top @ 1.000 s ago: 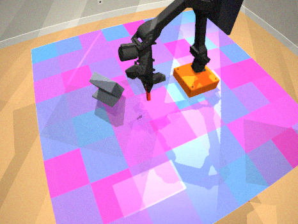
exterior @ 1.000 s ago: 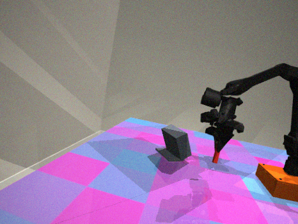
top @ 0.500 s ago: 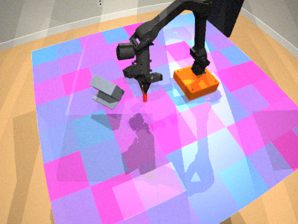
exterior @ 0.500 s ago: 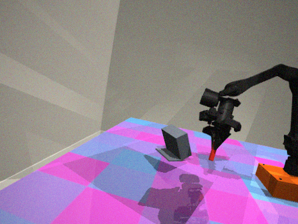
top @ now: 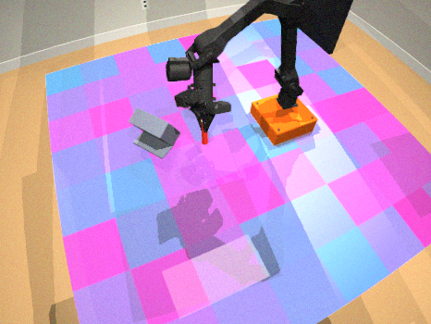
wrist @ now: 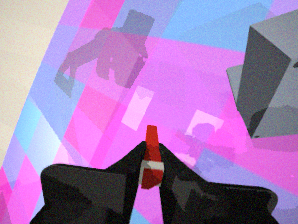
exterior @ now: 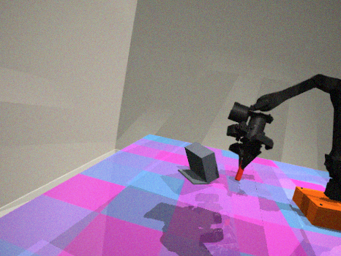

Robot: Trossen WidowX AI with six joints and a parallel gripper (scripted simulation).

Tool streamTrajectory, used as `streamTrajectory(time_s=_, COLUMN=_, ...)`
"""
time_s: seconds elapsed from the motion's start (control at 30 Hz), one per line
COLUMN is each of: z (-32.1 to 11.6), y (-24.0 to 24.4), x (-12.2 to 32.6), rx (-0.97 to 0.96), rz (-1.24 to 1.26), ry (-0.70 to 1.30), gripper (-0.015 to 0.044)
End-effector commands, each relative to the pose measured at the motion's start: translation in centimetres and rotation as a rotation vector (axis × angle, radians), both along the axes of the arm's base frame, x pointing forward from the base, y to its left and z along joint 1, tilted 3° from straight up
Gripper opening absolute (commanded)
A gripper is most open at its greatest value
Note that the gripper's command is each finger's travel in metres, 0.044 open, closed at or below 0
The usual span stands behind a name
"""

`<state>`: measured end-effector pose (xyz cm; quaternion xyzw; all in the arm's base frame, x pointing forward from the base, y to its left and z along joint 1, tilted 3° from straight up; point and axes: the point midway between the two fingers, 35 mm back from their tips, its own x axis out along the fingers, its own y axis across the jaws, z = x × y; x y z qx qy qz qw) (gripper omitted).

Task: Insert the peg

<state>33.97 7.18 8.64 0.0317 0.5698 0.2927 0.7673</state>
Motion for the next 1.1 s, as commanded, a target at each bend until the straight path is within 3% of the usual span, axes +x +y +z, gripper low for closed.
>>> streamTrajectory(time_s=0.0, z=0.0, y=-0.5, x=0.3, rx=0.014, rz=0.011, ry=-0.024, gripper=0.0000)
streamTrajectory(time_s=1.07, z=0.4, y=-4.6, x=1.8, rx=0.080, rz=0.049, ry=-0.191, gripper=0.0000)
